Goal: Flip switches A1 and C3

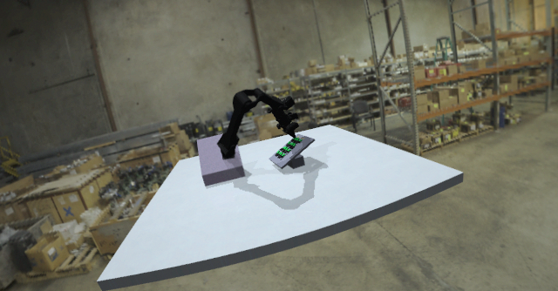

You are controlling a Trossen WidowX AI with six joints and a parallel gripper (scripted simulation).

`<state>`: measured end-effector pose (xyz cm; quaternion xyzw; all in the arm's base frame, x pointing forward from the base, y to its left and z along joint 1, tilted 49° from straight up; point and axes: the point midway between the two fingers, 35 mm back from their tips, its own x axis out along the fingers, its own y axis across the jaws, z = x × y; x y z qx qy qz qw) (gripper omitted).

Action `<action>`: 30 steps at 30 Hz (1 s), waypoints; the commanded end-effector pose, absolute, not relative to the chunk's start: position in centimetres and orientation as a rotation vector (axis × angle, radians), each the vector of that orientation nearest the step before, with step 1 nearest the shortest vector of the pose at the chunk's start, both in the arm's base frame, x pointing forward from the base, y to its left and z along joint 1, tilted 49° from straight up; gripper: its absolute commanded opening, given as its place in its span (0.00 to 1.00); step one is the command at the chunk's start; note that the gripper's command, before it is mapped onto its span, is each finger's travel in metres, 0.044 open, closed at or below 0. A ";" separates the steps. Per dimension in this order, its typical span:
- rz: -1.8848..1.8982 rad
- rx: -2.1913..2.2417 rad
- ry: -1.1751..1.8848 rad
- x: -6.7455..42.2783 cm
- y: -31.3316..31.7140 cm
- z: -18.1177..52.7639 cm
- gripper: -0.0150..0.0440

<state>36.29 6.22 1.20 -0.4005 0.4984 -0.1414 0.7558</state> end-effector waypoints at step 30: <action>-0.289 -0.882 1.077 27.0 3.2 6.9 0.25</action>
